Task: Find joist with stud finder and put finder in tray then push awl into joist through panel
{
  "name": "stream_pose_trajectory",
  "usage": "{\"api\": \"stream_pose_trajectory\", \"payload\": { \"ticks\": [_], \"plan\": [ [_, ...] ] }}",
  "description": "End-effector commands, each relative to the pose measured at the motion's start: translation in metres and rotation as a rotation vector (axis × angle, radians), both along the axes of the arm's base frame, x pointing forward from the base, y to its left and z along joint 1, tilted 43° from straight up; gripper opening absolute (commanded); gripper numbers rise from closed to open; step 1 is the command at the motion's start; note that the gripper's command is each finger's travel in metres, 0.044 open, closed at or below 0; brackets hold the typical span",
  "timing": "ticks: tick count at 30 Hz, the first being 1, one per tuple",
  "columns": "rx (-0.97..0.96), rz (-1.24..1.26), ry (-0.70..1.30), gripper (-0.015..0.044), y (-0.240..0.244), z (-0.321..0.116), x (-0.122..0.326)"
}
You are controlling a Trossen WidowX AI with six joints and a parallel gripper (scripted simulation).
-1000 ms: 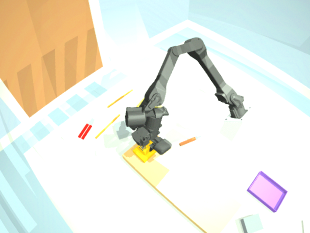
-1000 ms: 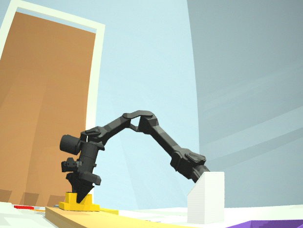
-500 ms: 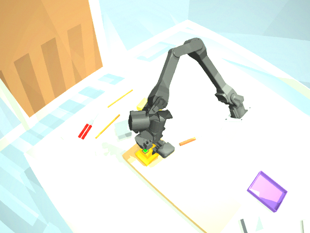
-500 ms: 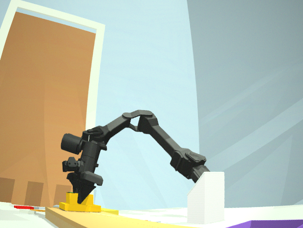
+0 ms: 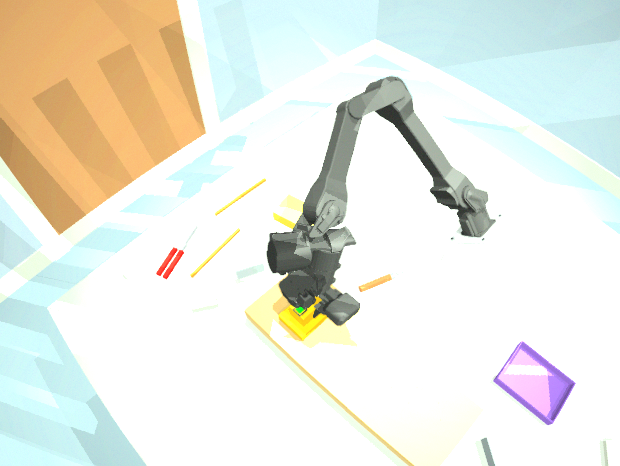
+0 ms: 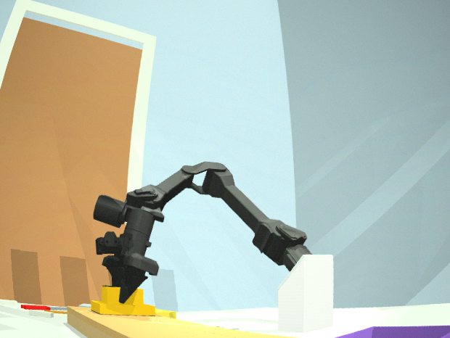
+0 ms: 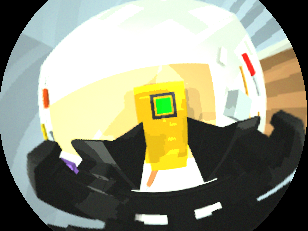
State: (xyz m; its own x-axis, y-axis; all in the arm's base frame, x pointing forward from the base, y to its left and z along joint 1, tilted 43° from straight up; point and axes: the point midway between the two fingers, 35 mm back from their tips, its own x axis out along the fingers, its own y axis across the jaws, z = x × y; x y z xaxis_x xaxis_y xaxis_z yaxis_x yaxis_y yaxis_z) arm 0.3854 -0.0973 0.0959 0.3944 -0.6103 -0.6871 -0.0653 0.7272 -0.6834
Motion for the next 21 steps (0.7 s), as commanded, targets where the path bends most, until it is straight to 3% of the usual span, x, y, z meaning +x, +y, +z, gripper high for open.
{"api": "stream_pose_trajectory", "payload": {
  "ticks": [1,21],
  "plan": [
    [0.002,0.001,0.002,0.0,0.007,-0.007,-0.001],
    [0.004,0.001,0.003,0.0,0.033,-0.032,-0.003]
  ]
}}
